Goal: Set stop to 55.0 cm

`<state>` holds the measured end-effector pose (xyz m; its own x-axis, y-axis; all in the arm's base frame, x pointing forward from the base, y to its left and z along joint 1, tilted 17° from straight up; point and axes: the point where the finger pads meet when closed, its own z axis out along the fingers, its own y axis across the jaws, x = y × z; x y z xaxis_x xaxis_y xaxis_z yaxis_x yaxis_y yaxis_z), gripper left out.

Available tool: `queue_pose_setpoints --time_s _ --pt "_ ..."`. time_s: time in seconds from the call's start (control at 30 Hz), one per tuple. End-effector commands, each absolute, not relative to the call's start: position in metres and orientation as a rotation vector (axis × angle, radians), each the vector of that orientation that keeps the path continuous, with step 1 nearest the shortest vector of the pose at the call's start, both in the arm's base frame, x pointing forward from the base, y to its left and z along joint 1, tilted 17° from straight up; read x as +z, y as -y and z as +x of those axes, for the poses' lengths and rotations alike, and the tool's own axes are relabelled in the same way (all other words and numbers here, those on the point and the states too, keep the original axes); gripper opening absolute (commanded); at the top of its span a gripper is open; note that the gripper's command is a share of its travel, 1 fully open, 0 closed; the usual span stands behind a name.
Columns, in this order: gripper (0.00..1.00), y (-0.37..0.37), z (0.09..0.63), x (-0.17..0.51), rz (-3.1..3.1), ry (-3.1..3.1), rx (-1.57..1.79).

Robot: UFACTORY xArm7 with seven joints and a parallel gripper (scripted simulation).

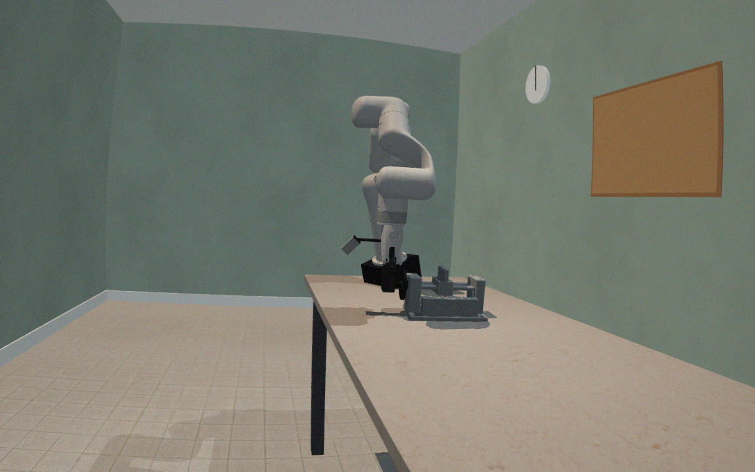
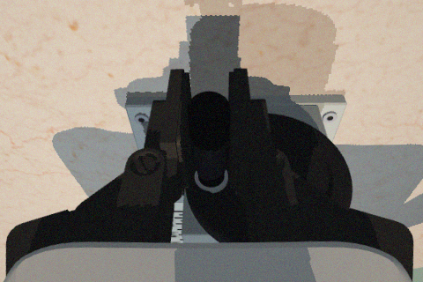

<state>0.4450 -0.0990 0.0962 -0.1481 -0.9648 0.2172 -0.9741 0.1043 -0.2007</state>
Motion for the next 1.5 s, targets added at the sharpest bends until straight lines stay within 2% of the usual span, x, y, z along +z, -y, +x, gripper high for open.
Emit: queue_pose_setpoints --time_s 0.0,1.47 --pt "0.06 0.098 0.444 0.099 2.030 2.311 0.462" --pt "0.06 0.092 0.426 0.113 2.030 2.311 0.462"
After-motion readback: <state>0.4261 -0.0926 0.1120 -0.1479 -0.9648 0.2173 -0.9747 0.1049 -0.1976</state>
